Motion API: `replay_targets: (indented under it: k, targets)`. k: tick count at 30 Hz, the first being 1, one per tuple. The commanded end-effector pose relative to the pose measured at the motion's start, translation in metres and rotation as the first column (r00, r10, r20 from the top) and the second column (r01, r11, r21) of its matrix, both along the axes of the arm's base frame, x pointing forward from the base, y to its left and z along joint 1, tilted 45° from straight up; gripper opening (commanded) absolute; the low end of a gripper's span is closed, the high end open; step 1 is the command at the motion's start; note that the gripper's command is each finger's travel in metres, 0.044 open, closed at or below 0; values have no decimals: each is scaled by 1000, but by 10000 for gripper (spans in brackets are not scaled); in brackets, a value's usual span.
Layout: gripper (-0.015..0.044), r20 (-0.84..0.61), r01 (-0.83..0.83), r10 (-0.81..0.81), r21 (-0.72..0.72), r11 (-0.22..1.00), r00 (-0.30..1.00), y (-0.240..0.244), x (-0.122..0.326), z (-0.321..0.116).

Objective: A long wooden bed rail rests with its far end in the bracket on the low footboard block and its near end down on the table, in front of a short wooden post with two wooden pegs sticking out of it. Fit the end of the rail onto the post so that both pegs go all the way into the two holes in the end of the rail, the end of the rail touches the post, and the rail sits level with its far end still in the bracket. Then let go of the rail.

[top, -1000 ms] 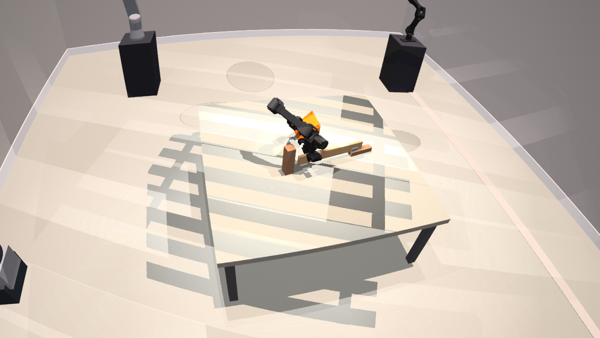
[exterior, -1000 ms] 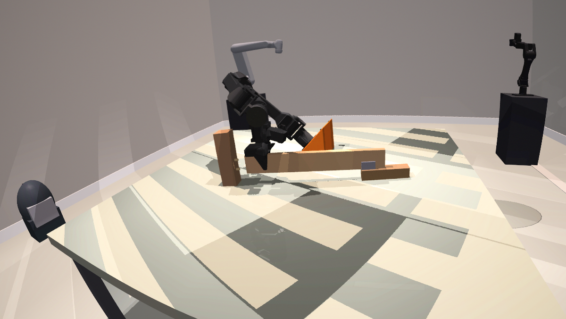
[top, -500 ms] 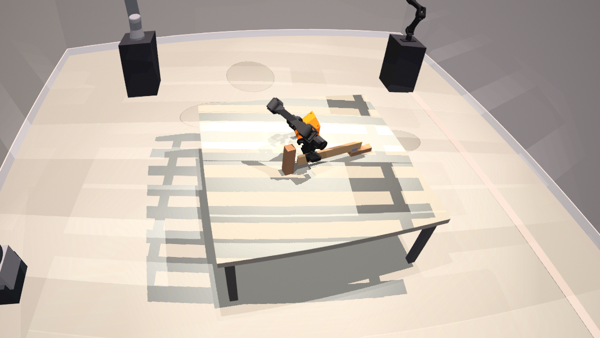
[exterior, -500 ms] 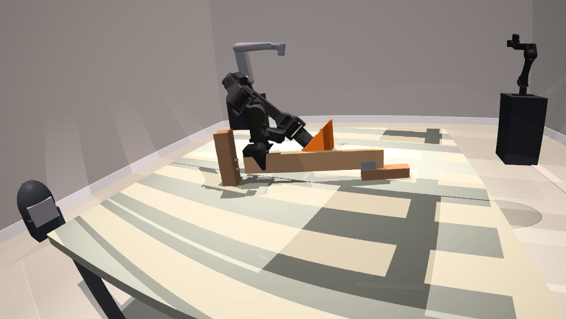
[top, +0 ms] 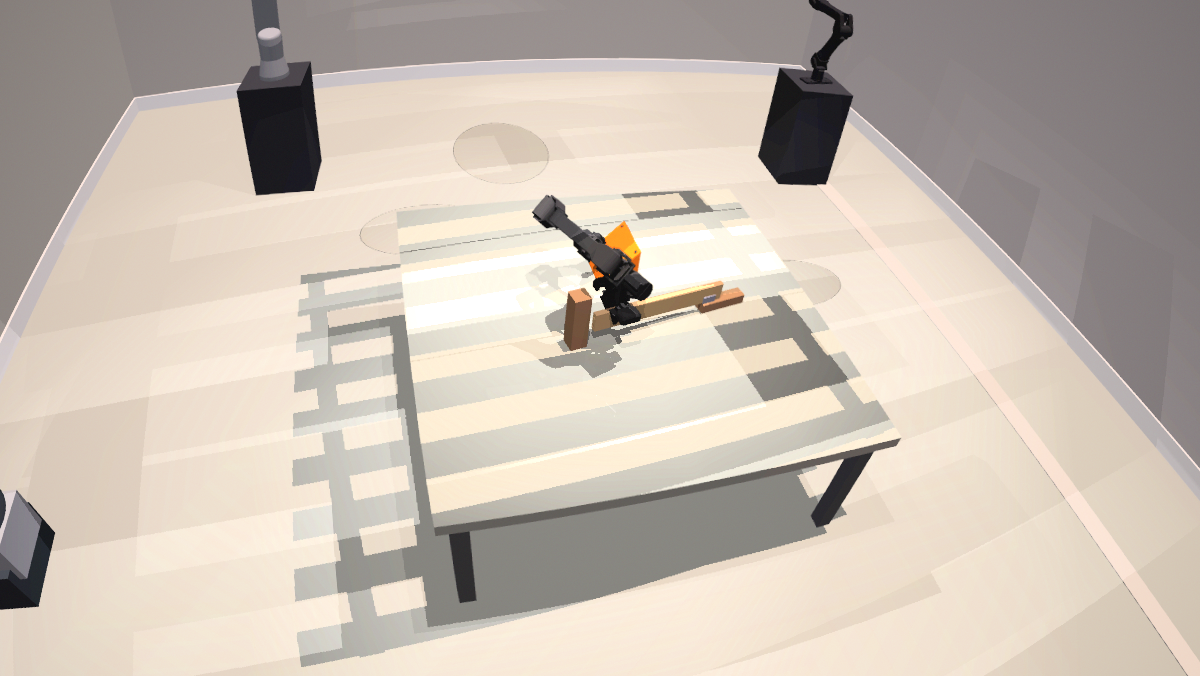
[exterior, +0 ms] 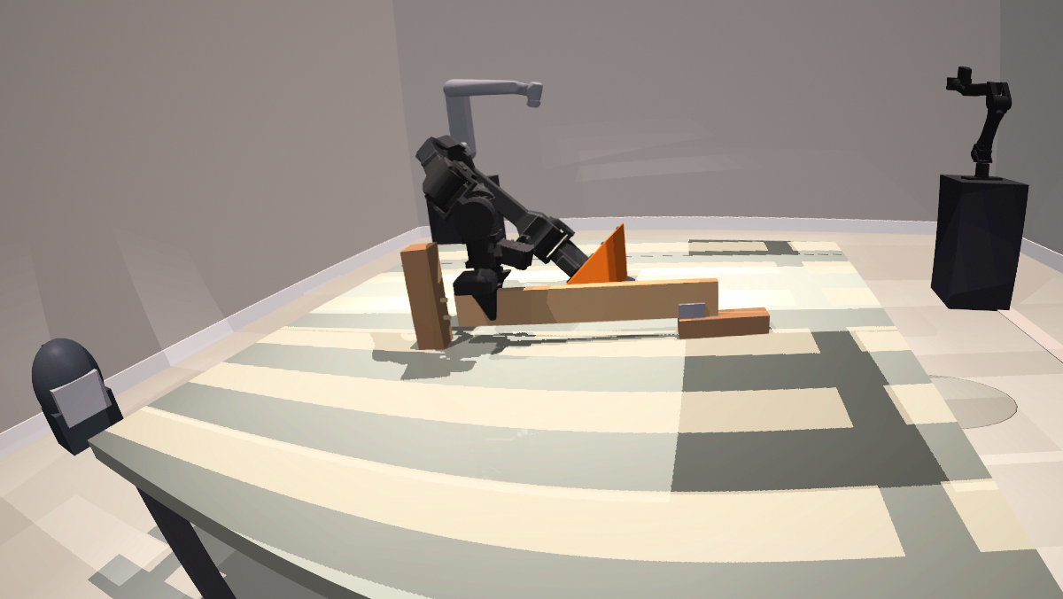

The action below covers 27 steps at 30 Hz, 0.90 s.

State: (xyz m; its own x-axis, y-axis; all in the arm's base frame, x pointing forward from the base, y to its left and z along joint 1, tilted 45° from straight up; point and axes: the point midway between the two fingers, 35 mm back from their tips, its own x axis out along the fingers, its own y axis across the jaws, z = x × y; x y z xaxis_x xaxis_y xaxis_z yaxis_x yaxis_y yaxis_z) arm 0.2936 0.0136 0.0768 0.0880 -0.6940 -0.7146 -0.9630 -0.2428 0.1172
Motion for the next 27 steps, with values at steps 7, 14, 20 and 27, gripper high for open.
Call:
replay_targets:
  k: [7, 14, 20, 27]
  targets:
    - [0, 4, -5, 5, -1, 1000, 1000, -1, 2, 5]
    - [0, 4, -5, 5, -1, 1000, 1000, -3, 2, 7]
    - [0, 4, -5, 5, -1, 1000, 1000, -4, 3, 8]
    - [0, 4, -5, 5, -1, 1000, 1000, -6, 3, 9]
